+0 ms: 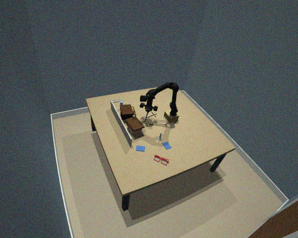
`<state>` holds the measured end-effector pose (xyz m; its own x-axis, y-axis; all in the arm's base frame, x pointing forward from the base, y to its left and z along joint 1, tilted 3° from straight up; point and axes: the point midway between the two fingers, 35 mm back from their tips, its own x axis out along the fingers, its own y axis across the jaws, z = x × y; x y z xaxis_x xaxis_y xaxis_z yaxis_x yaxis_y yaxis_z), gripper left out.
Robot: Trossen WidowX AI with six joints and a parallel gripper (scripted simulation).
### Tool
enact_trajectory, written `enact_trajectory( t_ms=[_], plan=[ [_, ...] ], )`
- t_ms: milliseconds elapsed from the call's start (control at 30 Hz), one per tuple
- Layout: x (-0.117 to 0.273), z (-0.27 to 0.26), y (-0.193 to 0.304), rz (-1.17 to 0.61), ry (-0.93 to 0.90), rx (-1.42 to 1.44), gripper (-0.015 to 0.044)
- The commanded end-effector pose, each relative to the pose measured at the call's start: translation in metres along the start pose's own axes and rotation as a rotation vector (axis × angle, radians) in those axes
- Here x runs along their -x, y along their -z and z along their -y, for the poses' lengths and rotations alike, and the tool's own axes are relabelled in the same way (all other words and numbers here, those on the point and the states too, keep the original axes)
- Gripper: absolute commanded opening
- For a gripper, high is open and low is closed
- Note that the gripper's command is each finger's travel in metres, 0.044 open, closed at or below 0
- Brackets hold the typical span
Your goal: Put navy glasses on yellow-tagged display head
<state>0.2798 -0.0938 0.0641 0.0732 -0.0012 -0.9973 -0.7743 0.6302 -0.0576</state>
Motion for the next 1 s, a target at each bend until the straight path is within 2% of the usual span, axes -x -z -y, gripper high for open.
enact_trajectory(
  t_ms=[0,133,333,967],
  plan=[
    [0.021,0.001,-0.001,0.004,-0.001,0.007,0.0000],
    [0.040,0.001,0.000,0.005,-0.002,0.007,0.0000],
    [0.041,0.000,-0.005,0.005,-0.002,0.007,0.0000],
    [0.041,-0.032,-0.093,0.010,-0.008,0.006,0.0000]
  ],
)
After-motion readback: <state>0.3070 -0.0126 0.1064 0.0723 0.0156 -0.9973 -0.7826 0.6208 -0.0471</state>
